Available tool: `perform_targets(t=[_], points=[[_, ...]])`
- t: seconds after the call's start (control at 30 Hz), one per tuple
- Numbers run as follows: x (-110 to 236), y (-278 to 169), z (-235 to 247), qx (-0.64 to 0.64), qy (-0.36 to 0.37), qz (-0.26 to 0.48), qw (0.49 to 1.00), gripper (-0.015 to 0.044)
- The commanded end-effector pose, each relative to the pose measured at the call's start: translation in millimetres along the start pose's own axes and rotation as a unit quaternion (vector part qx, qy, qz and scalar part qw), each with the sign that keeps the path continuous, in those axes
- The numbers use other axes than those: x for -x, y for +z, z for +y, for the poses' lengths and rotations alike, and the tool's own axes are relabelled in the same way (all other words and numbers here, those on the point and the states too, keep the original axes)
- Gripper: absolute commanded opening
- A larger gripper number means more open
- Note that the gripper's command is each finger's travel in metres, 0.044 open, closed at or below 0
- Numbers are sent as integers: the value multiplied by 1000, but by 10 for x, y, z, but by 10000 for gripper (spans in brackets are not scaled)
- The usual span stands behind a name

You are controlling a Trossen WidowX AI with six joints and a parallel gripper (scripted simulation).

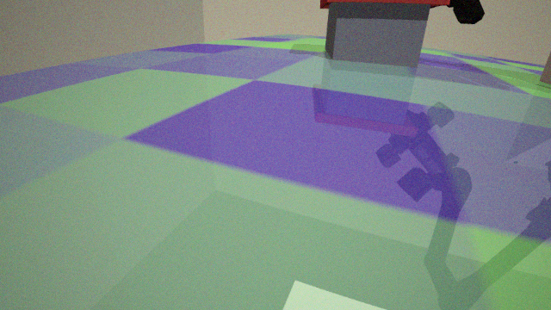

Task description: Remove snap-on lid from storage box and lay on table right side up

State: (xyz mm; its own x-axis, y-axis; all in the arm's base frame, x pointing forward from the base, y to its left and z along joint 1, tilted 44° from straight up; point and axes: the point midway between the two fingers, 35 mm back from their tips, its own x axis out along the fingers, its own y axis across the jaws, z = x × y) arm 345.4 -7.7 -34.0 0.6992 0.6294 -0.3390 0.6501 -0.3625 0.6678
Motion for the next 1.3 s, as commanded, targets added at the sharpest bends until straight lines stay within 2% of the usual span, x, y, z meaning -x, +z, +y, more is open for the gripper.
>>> perform_targets(t=[0.0,1.27], points=[[21,3,20,1,2,2,1000,0],[12,5,46,0,2,1,1000,0]])
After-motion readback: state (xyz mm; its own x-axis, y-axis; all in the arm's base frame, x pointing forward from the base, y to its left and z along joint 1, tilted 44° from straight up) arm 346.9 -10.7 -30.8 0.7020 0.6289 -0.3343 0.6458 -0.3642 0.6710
